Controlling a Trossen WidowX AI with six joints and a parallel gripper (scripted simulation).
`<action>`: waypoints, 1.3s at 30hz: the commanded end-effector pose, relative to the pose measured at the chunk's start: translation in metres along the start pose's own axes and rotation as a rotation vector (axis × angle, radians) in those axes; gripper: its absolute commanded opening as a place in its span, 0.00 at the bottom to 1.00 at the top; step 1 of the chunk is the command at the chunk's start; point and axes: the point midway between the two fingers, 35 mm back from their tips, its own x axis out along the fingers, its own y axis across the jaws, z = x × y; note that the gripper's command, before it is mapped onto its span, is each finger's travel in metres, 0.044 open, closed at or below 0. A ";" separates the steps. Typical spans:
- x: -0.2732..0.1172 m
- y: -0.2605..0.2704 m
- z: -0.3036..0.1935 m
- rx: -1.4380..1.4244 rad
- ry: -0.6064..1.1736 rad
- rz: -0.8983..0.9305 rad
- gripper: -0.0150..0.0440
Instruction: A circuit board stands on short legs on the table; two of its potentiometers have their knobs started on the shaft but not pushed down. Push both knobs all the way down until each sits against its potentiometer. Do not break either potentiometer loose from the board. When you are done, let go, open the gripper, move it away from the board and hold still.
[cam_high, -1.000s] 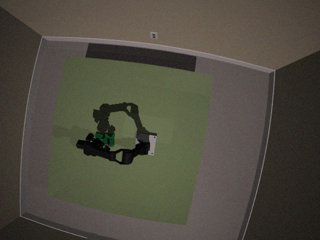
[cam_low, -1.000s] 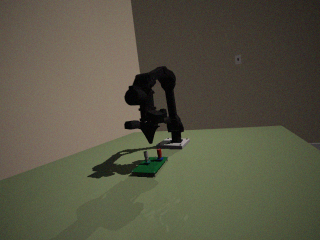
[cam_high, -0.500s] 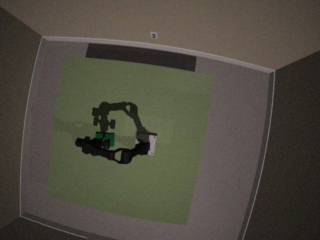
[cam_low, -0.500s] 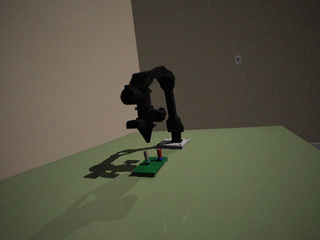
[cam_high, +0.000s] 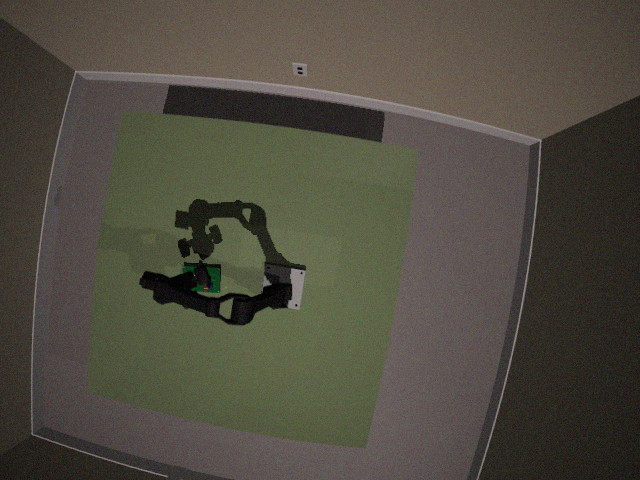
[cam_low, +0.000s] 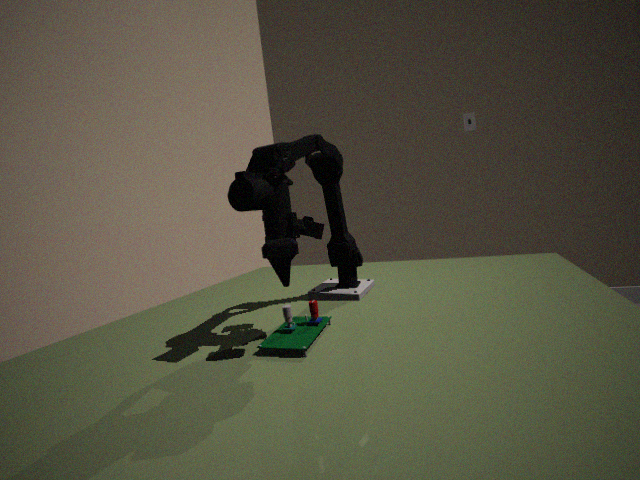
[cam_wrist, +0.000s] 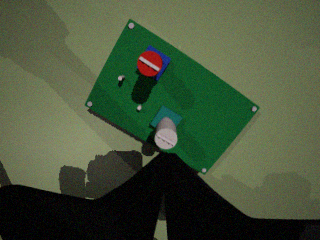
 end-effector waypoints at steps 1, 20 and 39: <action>-0.002 -0.001 -0.002 -0.122 -0.005 -0.001 0.25; 0.016 0.000 -0.006 -0.347 -0.010 0.002 0.25; 0.037 0.000 -0.006 -0.347 -0.010 0.001 0.25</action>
